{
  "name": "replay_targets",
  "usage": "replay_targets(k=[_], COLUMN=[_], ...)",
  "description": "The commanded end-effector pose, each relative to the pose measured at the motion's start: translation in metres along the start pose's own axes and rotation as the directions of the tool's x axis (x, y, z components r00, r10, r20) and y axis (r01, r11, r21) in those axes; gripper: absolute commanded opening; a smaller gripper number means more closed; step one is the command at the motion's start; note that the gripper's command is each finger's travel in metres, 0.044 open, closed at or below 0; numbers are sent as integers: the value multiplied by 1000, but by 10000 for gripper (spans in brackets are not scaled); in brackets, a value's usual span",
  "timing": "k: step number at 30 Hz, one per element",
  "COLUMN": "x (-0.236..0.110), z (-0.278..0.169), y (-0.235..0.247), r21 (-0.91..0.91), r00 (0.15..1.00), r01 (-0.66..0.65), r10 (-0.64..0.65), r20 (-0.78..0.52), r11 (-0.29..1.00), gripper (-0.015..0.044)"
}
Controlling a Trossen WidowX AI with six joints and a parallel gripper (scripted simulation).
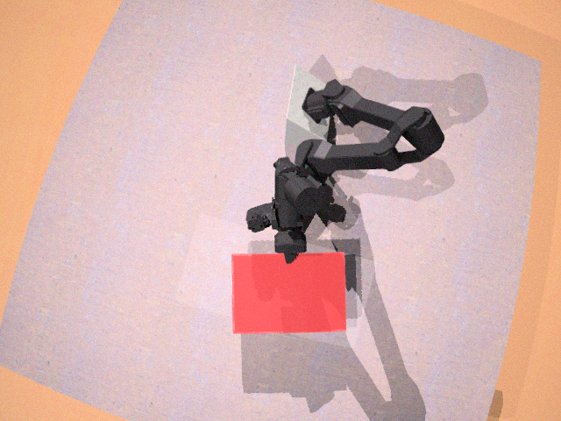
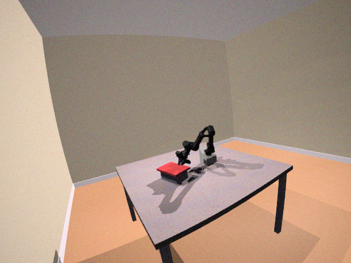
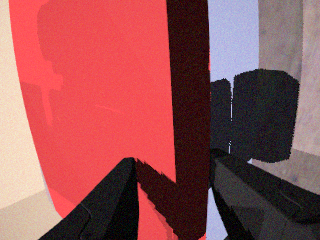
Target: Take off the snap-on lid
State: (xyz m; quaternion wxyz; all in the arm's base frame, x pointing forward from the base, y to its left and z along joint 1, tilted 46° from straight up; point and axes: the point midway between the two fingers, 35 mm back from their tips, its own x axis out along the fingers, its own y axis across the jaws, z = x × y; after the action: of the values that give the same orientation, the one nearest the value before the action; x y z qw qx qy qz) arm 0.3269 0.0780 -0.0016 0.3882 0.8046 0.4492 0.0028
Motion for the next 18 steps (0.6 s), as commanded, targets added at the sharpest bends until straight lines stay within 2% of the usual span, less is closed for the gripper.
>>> replay_targets(k=[1,18], x=[-1,-4], z=[0,0], y=[1,3], r21=[-3,-3], r00=[1000,1000], r01=[0,0], r10=[0,0], r20=[-1,-1], r11=[1000,1000], gripper=[0,0])
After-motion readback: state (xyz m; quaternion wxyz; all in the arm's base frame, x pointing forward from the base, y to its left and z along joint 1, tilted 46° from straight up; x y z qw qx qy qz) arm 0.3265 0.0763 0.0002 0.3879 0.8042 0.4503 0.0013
